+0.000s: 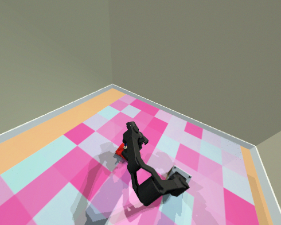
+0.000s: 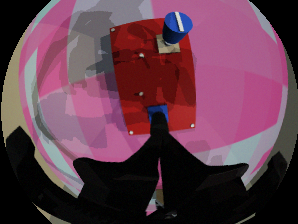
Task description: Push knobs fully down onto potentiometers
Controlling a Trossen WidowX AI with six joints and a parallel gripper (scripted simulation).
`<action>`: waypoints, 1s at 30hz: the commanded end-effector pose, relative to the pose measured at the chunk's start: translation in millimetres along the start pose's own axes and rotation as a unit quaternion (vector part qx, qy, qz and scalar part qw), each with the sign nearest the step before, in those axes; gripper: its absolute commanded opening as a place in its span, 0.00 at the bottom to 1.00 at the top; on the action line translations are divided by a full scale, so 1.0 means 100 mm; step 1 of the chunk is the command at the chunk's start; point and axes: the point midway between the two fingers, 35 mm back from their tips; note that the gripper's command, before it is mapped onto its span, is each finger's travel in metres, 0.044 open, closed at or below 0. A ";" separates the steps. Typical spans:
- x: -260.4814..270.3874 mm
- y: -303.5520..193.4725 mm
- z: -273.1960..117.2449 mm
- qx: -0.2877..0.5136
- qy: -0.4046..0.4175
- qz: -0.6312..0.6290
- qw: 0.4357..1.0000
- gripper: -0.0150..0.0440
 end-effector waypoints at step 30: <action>0.01 0.01 0.02 0.001 0.000 -0.005 1.000 0.25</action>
Point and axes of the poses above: the point midway between the two fingers, 35 mm back from their tips, its own z axis out along the fingers, its own x axis across the jaws, y = z × x, and after that the axes turned 3 degrees about -z, right-handed
